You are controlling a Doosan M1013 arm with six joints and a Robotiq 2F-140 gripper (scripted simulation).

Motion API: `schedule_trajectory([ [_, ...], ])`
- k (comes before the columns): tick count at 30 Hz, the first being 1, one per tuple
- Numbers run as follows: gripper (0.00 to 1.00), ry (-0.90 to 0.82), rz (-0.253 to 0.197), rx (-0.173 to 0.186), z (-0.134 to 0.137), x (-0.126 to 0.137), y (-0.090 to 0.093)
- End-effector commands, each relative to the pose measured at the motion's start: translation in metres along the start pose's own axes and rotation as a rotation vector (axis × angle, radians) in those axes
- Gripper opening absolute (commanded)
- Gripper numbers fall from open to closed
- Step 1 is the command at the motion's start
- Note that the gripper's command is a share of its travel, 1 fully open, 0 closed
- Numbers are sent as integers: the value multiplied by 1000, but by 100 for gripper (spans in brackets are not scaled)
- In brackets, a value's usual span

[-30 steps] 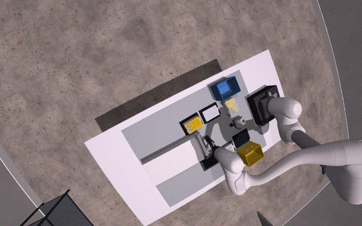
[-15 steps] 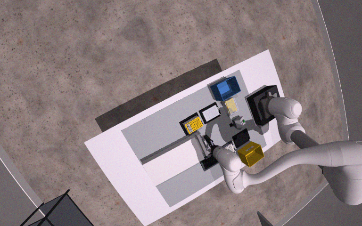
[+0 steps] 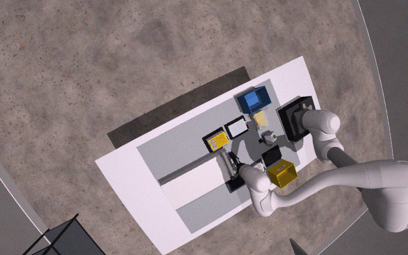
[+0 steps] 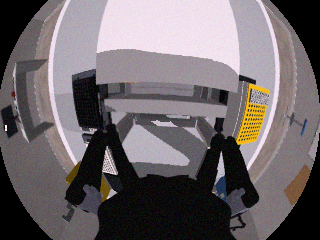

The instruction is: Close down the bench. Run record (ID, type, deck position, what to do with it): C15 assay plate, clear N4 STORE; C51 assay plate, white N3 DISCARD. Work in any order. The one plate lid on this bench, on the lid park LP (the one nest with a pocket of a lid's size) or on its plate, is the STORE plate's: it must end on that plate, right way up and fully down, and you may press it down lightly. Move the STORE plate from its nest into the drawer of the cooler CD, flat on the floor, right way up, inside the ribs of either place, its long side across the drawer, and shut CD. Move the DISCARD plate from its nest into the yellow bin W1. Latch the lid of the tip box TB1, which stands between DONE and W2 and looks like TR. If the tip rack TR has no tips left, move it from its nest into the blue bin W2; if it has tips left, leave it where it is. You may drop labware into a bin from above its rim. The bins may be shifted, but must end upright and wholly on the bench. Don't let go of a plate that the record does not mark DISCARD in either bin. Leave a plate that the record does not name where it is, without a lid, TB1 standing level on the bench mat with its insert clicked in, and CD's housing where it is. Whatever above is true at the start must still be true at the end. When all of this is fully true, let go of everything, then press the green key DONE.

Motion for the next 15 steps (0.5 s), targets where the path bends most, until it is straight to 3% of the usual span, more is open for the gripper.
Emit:
schedule_trajectory([
  [1, 87, 0, 0, 0, 0, 0, 0],
  [5, 87, 0, 0, 0, 0, 0, 0],
  [6, 66, 0, 0, 0, 0, 0, 0],
  [15, 62, 0, 0, 0, 0, 0, 0],
])
Point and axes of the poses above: the point where the finger pads meet when closed, its own y axis out along the fingers, its own z axis across the jaws, x = y × z, the point moved 3 cm from there along -y, back along the fingers, and after that the axes turned 2 degrees about y, right-handed, at the moved point
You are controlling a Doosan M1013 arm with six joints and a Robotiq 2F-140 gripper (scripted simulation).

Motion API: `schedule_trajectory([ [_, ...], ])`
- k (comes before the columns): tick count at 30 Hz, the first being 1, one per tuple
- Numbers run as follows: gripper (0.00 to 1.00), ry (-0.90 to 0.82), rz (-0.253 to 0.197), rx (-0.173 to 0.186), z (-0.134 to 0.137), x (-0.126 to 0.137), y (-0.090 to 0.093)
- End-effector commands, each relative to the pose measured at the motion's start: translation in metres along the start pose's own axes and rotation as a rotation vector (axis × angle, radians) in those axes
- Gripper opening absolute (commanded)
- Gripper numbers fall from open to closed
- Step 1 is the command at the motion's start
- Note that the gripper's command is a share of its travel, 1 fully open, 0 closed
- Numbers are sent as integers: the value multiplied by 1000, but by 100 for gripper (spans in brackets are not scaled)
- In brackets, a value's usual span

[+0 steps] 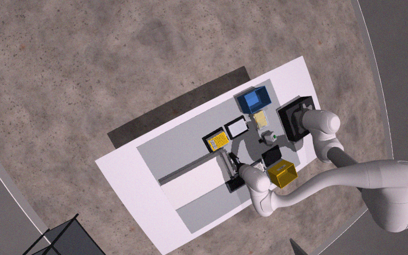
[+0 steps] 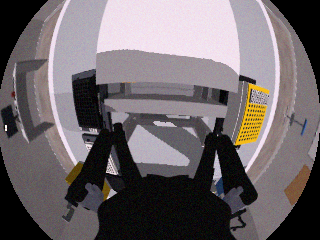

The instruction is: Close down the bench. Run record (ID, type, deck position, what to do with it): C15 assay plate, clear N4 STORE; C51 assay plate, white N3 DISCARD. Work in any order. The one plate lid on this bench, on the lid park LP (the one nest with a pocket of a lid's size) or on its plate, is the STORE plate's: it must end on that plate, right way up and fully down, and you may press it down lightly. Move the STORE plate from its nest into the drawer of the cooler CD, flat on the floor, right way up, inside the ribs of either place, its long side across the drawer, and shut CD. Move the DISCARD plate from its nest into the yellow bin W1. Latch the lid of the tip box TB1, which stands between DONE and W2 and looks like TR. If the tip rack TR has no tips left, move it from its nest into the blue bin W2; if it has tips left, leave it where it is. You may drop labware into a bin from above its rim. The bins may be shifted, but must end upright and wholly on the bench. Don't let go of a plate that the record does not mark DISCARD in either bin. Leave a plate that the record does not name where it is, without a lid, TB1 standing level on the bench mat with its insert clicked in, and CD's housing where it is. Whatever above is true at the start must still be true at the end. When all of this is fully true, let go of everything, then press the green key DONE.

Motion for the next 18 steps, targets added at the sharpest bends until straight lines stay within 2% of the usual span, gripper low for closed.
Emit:
schedule_trajectory([
  [1, 62, 0, 0, 0, 0, 0, 0],
  [18, 55, 0, 0, 0, 0, 0, 0],
])
Point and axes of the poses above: the point where the finger pads meet when closed, its own y axis out along the fingers, its own z axis across the jaws, x = y × z, the point moved 3 cm from there along -y, back along the fingers, and after that the axes turned 2 degrees about y, right-handed, at the moved point
